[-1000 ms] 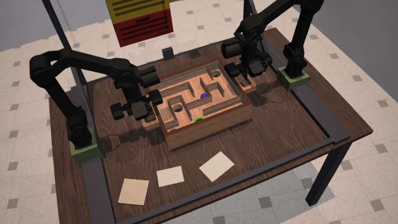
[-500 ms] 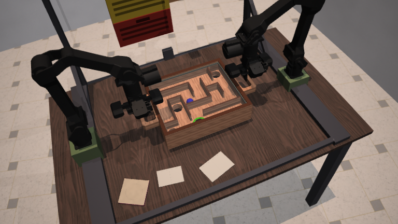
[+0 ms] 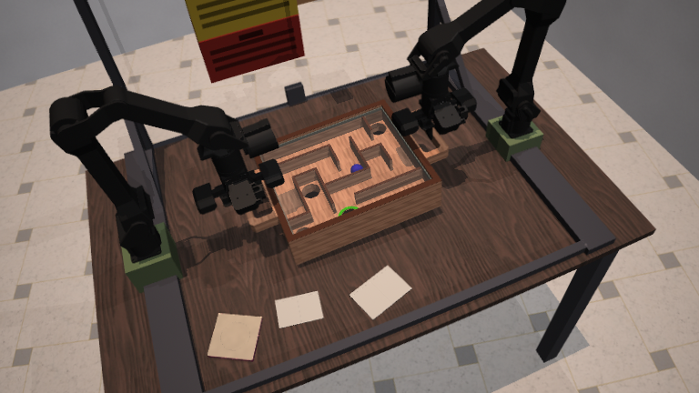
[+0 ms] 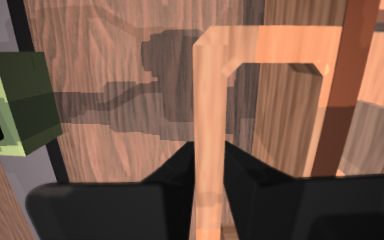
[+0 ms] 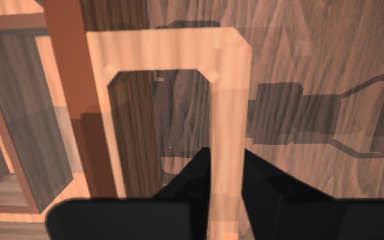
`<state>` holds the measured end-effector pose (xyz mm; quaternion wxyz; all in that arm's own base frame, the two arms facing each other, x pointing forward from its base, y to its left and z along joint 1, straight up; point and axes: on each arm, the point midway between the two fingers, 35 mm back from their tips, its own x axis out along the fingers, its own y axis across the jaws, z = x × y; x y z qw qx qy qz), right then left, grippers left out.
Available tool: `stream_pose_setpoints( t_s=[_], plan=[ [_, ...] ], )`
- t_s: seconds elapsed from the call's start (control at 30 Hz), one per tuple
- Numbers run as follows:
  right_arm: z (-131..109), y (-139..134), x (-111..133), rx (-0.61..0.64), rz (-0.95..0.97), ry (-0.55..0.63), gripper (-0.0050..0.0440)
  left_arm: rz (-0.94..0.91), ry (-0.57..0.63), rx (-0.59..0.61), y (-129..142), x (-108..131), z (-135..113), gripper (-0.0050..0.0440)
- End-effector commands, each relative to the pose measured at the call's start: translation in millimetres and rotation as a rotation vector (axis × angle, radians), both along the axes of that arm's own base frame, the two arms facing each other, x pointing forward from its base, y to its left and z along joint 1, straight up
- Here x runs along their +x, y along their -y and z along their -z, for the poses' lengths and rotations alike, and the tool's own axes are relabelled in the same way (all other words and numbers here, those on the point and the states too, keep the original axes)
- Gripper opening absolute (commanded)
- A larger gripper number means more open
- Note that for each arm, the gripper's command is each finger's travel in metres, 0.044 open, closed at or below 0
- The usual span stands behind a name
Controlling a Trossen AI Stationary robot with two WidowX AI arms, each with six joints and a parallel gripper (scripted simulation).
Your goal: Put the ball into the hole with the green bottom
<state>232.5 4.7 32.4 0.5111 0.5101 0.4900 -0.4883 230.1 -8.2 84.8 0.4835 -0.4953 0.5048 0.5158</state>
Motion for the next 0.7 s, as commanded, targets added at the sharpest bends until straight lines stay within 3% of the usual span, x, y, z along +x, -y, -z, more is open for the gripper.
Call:
stream_pose_setpoints(
  t_s=[0.0,0.5,0.67],
  plan=[
    [-9,0,5,0.005,-0.001,0.051,-0.005,0.002,0.011,-0.008,0,4,-10,-0.005],
    [-36,-1,16,-0.005,0.001,-0.069,-0.005,-0.002,0.127,0.008,1,-9,19,-0.005],
    [-24,-1,7,-0.007,0.001,-0.036,-0.005,-0.001,0.092,0.01,1,0,7,-0.005]
  ],
)
